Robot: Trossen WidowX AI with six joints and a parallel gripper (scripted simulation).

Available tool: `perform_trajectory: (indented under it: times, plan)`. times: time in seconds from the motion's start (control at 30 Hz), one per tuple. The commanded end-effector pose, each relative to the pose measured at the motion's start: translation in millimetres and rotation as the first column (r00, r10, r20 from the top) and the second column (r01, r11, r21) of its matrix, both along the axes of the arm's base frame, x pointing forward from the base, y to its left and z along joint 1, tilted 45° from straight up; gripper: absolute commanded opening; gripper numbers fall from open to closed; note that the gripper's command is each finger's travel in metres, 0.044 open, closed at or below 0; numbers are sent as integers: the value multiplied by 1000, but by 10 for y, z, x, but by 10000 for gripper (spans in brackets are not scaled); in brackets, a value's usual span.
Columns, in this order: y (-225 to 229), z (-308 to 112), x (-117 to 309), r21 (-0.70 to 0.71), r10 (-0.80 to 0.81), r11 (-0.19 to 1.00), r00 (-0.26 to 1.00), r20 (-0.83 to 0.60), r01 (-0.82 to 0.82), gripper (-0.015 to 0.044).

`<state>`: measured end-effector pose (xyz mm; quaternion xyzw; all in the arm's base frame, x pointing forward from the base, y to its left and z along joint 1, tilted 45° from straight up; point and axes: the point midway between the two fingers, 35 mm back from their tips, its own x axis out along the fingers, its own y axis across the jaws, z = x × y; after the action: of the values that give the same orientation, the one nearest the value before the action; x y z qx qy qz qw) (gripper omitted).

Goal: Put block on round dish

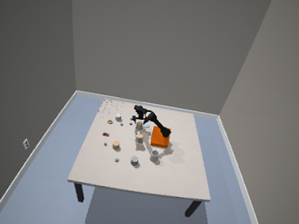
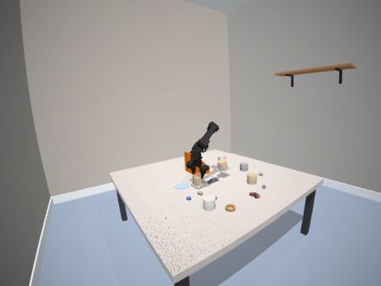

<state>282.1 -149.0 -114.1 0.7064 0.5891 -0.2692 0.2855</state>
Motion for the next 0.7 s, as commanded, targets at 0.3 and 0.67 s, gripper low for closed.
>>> perform_trajectory:
  times: [0.3, 0.67]
  plan:
    - [160, -157, 22, 9, -5, 1000, 1000, -3, 6, 440]
    - [223, -215, 30, 10, -5, 1000, 1000, -3, 5, 335]
